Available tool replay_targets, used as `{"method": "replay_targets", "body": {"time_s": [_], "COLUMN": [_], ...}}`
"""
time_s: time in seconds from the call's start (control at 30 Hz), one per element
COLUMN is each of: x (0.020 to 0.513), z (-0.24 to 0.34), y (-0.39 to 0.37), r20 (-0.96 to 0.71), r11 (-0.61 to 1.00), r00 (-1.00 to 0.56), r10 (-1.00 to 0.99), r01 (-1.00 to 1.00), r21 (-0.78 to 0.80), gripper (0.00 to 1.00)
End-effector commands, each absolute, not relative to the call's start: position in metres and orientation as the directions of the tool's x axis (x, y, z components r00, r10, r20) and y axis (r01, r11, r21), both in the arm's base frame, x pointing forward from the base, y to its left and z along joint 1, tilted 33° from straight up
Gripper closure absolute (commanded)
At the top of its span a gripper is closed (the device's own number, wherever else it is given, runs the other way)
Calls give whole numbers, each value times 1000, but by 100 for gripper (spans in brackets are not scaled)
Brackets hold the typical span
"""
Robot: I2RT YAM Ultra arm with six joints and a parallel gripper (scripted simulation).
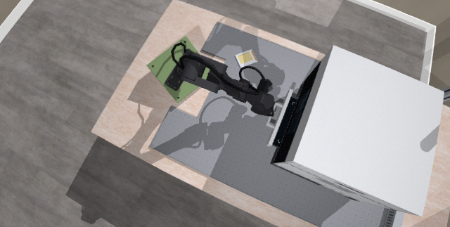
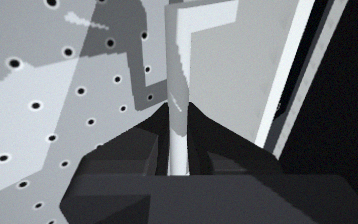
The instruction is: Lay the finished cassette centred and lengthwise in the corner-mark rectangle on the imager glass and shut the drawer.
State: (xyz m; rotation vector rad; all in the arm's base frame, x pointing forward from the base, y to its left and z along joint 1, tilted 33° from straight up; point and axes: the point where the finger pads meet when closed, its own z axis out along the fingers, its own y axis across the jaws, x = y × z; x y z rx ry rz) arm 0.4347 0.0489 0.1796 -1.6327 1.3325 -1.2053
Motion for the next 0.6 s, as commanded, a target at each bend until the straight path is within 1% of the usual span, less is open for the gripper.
{"method": "replay_targets", "body": {"time_s": [0.0, 0.2, 0.27, 0.57], "x": [429, 424, 413, 404], "z": [193, 190, 169, 164], "y": [52, 51, 49, 47], "r20": [214, 214, 222, 222], "r11": [-208, -208, -216, -216], "r00": [33, 33, 42, 42], "r10": [-976, -976, -974, -974], "r01": [-403, -414, -451, -451], "r21": [-891, -886, -866, -866], "gripper": [100, 100, 100, 100]}}
